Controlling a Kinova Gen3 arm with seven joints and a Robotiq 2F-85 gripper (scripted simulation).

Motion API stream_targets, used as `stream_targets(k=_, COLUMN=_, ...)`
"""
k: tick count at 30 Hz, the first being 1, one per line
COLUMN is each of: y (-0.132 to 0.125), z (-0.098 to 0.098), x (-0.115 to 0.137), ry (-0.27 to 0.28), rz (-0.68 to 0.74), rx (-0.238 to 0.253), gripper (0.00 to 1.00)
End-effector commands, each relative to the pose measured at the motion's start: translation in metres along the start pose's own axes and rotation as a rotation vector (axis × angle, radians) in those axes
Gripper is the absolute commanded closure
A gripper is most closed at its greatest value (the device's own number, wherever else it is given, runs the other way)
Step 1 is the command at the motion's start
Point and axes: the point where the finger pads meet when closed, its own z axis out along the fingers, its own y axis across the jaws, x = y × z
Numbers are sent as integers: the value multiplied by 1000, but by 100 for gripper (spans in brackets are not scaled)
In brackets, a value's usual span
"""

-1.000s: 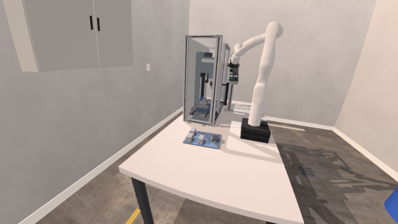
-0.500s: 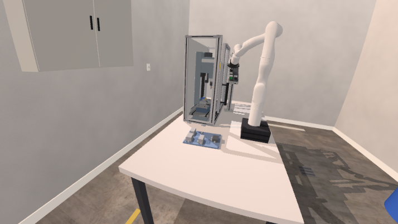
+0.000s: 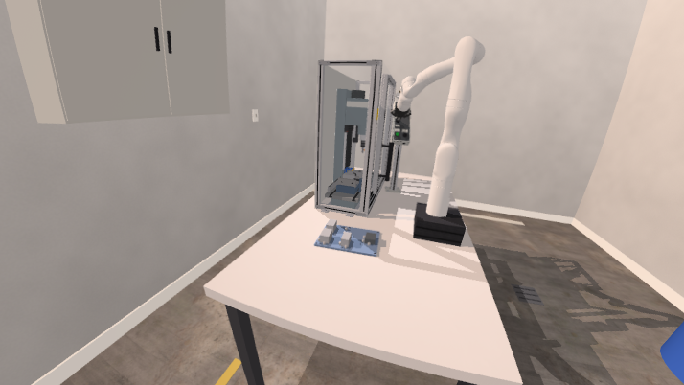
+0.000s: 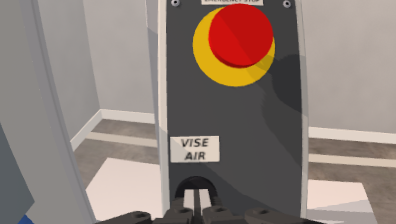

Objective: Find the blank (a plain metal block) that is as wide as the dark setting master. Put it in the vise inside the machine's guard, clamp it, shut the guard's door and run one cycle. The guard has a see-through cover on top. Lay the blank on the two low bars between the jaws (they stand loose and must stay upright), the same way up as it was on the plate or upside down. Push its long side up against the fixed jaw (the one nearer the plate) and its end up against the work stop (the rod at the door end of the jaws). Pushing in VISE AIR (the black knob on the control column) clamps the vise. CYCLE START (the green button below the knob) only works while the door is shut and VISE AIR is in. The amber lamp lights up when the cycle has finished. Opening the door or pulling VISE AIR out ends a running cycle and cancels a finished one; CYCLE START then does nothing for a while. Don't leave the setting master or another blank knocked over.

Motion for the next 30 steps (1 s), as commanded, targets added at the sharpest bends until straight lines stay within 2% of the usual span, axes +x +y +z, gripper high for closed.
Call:
stream_targets(k=1, y=0, z=0, x=1, ry=1, rz=1, rx=0, gripper=90)
stream_targets(k=30, y=0, z=8, x=1, ry=1, rz=1, rx=0, gripper=90)
